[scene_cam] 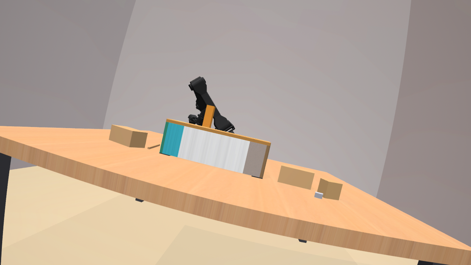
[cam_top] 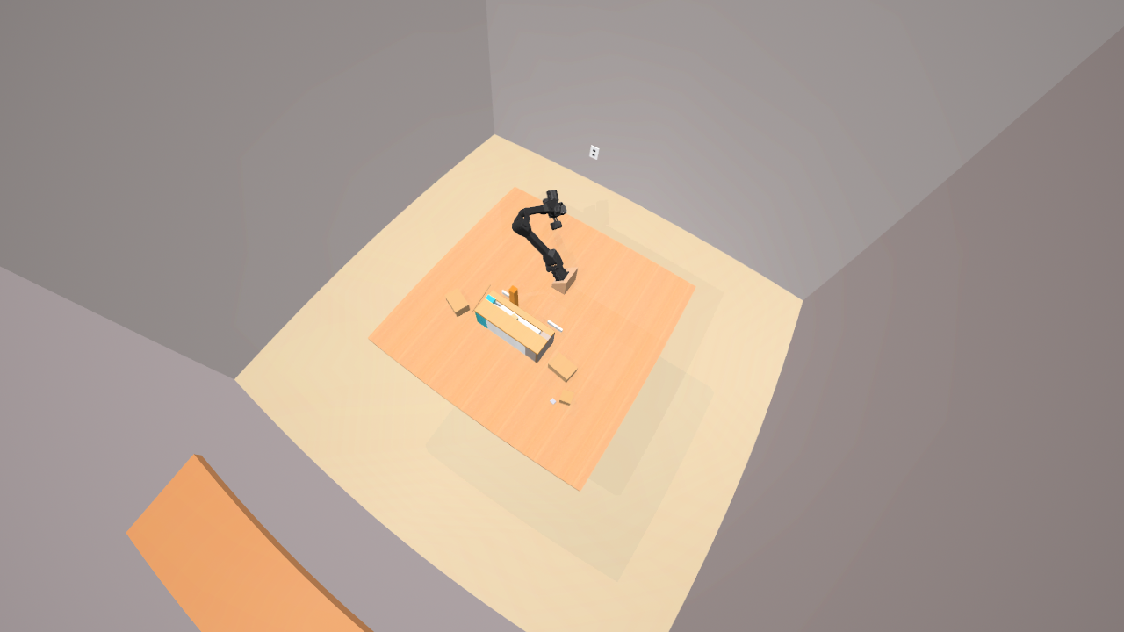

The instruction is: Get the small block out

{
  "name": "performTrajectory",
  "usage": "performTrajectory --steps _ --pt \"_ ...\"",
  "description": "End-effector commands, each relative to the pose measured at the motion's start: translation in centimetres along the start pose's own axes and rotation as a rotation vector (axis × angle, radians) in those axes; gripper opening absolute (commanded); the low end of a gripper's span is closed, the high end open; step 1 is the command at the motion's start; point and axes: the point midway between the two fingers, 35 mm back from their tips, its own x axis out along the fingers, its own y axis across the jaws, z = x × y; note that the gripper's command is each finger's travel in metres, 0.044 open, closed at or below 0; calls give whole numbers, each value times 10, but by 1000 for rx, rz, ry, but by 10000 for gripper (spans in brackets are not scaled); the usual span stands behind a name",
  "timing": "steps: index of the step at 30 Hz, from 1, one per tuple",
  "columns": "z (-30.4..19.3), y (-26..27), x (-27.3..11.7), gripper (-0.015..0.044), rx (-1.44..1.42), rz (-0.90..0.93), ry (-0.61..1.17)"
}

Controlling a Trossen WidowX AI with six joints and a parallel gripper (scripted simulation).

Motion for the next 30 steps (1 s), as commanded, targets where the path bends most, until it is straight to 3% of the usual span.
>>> performTrajectory --steps 1,11,22,30 --pt "0 0 0 400 -1 0 0" --pt "-50 34 26 400 -135 23 31" --pt "-175 68 50 400 -353 92 183" --pt "-281 78 40 400 -510 169 334"
